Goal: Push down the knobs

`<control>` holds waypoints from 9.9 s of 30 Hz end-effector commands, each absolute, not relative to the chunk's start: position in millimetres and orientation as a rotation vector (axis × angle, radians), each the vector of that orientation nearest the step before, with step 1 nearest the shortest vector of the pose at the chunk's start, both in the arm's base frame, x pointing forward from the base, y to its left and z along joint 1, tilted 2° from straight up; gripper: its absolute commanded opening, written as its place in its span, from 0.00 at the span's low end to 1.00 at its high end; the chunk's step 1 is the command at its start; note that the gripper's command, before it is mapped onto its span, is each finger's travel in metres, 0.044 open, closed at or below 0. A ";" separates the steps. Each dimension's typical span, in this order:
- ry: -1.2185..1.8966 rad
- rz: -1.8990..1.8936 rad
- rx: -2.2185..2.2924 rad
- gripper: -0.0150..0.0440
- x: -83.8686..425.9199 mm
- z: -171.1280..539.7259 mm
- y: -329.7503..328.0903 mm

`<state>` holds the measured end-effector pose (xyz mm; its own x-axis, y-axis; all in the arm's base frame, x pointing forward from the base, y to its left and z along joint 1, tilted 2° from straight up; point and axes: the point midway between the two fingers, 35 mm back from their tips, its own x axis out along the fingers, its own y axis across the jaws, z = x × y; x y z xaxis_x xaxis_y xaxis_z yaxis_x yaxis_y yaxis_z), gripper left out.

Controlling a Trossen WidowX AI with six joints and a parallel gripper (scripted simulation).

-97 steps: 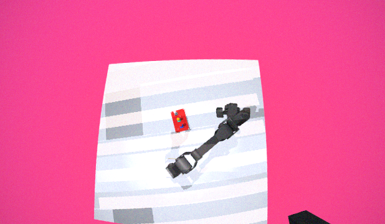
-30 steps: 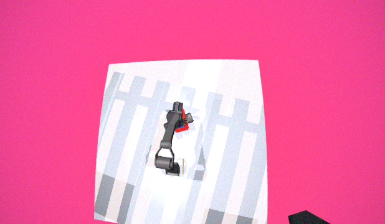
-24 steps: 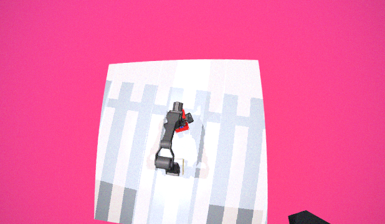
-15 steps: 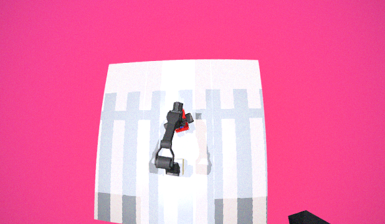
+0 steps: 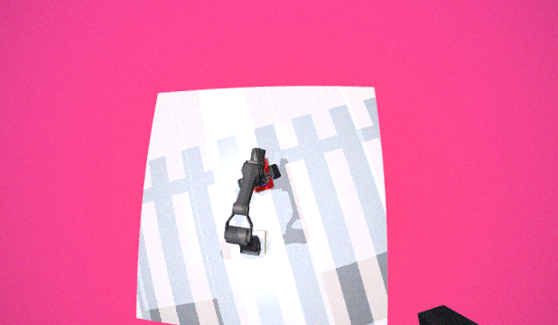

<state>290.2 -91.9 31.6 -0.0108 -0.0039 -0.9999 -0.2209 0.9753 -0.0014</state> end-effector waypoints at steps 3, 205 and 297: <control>1.577 0.167 -0.177 0.25 290.1 31.8 -92.5; 1.522 -0.125 0.114 0.25 305.8 37.6 -87.0; 0.225 -2.113 2.094 0.25 337.3 50.6 -81.8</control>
